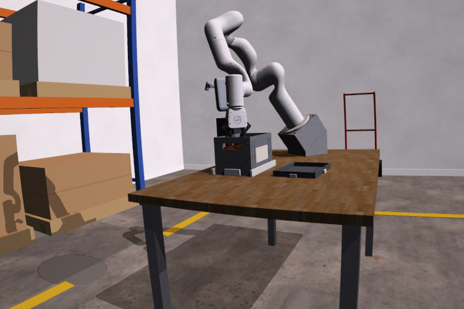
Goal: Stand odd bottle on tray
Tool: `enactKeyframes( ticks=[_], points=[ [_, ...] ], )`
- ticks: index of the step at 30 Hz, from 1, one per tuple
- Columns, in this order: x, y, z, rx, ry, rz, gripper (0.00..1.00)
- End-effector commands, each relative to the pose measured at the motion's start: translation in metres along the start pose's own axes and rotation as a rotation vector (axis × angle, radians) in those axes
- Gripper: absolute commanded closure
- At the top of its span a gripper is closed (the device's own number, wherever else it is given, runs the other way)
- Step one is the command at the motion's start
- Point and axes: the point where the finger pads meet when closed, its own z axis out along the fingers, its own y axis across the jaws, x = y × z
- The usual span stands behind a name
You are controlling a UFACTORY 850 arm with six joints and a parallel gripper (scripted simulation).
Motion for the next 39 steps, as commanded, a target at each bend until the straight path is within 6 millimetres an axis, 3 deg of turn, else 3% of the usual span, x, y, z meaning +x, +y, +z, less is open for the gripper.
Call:
enactKeyframes(
  ticks=[1, 20, 39],
  points=[
    [0.0, -0.001, 0.0, 0.001, -0.001, 0.0, 0.35],
    [0.0, -0.001, -0.005, 0.001, -0.001, 0.0, 0.35],
    [0.0, 0.0, -0.051, 0.001, -0.001, 0.0, 0.35]
  ],
)
